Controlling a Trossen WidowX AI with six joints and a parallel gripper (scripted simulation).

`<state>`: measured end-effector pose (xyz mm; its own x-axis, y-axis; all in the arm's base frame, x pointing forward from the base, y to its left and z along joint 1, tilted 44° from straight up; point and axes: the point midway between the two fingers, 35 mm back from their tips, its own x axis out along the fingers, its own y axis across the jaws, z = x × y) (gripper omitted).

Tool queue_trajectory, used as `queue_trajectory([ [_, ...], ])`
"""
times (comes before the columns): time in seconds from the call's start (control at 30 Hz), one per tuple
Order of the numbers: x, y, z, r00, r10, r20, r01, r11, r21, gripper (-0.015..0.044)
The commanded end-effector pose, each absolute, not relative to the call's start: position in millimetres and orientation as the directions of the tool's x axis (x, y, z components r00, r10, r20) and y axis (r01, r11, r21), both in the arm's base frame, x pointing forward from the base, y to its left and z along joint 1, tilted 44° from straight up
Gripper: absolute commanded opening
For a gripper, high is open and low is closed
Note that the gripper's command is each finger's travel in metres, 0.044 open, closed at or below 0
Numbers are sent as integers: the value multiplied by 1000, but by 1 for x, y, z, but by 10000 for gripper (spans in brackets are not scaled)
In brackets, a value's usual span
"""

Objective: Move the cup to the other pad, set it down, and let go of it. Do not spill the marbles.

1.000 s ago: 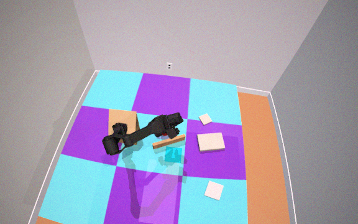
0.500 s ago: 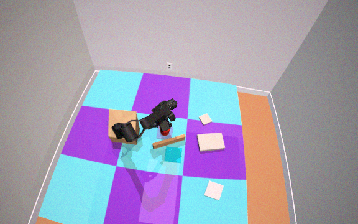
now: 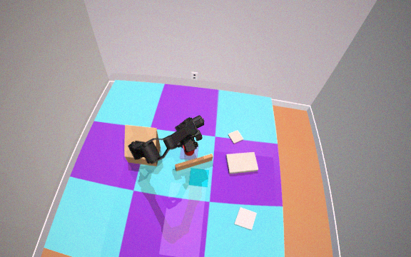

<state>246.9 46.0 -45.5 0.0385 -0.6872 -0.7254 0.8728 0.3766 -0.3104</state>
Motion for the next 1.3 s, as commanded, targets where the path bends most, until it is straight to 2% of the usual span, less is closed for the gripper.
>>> queue_trajectory([
  [0.0, 245, 40, -50, 38, -692, -721, 869, 379, -318, 148],
  [0.93, 245, 13, -76, 37, -694, -719, 869, 377, -319, 148],
  [1.07, 246, 15, -76, 37, -691, -722, 873, 374, -313, 43],
  [1.27, 246, 15, -76, 37, -691, -722, 873, 374, -313, 3],
])
